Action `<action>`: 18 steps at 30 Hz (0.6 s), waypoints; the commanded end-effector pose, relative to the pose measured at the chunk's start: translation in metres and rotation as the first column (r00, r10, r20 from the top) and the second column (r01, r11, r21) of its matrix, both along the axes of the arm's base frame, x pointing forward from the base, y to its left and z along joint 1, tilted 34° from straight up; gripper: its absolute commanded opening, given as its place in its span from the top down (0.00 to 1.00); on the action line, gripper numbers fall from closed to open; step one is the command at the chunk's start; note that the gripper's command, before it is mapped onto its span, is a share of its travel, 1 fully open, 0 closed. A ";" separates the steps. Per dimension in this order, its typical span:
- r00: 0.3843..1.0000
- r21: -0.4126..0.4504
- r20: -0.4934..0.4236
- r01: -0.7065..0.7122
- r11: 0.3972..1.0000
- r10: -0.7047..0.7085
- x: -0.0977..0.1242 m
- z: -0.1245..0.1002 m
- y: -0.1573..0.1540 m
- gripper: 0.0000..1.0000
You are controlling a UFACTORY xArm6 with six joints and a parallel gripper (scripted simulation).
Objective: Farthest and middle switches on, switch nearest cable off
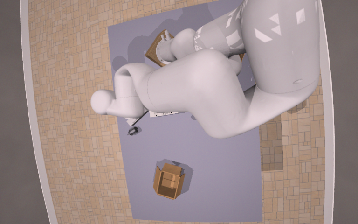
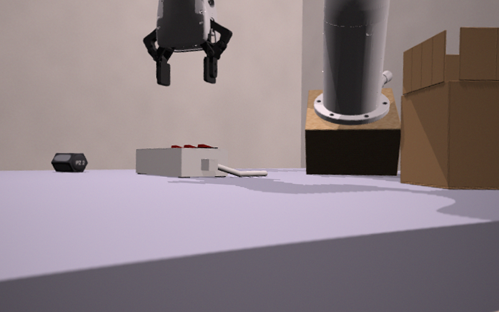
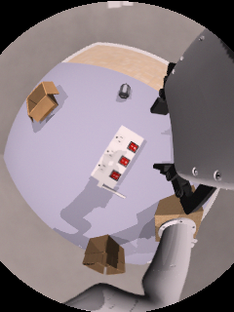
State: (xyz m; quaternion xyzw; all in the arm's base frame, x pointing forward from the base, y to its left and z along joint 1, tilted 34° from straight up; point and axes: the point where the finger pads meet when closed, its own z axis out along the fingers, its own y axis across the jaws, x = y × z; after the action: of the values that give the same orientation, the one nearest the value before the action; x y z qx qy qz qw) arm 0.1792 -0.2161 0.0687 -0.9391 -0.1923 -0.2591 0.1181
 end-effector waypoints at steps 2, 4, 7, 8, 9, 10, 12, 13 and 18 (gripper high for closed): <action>1.000 -0.003 0.001 0.001 1.000 -0.001 0.000 0.001 -0.001 0.00; 1.000 -0.003 0.001 0.001 1.000 -0.001 0.000 0.001 -0.001 0.00; 1.000 -0.003 0.001 0.001 1.000 -0.001 0.000 0.001 -0.001 0.00; 1.000 -0.003 0.001 0.001 1.000 -0.001 0.000 0.001 -0.001 0.00; 1.000 -0.003 0.001 0.001 1.000 -0.001 0.000 0.001 -0.001 0.00; 1.000 -0.003 0.001 0.001 1.000 -0.001 0.000 0.001 -0.001 0.00; 1.000 -0.003 0.001 0.001 1.000 -0.001 0.000 0.001 -0.001 0.00; 1.000 -0.003 0.001 0.001 1.000 -0.001 0.000 0.001 -0.001 0.00; 1.000 -0.009 0.005 -0.010 1.000 0.010 0.000 0.002 -0.001 0.00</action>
State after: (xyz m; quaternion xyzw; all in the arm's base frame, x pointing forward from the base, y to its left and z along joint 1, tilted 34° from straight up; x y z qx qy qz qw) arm 0.1792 -0.2161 0.0687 -0.9390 -0.1926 -0.2592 0.1181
